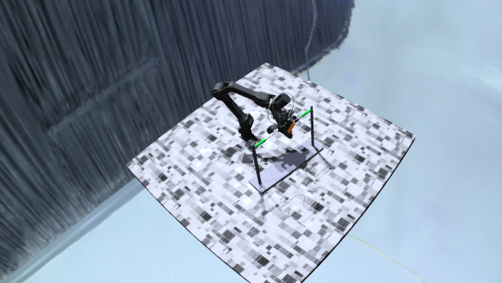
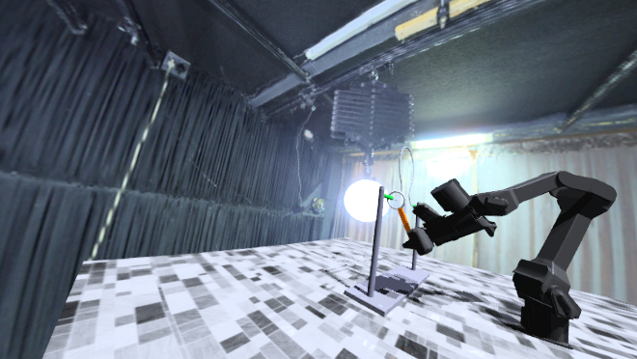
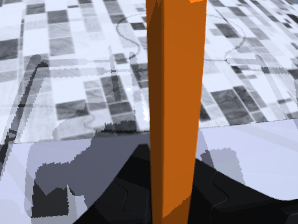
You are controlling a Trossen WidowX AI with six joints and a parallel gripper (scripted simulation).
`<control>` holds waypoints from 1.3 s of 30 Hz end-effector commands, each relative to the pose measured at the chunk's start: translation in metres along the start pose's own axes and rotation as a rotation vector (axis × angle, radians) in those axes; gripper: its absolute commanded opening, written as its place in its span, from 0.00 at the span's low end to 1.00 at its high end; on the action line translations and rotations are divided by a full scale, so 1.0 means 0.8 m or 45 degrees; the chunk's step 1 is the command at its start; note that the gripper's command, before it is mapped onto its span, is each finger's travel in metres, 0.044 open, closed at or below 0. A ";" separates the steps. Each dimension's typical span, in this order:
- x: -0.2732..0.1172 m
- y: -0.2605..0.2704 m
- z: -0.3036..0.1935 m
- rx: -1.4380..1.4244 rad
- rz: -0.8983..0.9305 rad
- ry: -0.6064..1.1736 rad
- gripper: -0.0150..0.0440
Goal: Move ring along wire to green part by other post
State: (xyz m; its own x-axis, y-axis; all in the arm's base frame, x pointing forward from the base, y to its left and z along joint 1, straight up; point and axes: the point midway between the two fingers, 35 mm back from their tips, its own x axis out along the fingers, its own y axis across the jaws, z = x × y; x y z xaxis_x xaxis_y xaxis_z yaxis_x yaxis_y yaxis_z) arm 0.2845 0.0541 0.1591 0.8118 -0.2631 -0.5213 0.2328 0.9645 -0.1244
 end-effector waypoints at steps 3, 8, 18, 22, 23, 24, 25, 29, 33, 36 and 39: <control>-0.002 0.017 0.001 0.063 0.042 0.007 0.00; -0.004 0.026 0.001 0.087 0.058 0.007 0.00; -0.006 0.041 0.002 0.106 0.070 0.003 0.00; -0.007 0.047 0.002 0.108 0.070 0.001 0.00; -0.007 0.048 0.002 0.108 0.070 0.000 0.00; -0.007 0.049 0.002 0.108 0.070 -0.001 0.00; -0.008 0.051 0.002 0.108 0.070 -0.002 0.00; -0.008 0.056 0.003 0.108 0.070 -0.005 0.00; -0.009 0.061 0.003 0.107 0.069 -0.009 0.00; -0.010 0.064 0.003 0.107 0.068 -0.012 0.00; -0.011 0.068 0.003 0.106 0.068 -0.015 0.00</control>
State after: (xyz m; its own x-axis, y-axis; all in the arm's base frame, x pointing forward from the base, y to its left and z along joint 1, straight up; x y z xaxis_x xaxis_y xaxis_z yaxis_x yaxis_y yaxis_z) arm 0.2910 0.1063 0.1581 0.8283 -0.2083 -0.5201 0.2267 0.9735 -0.0289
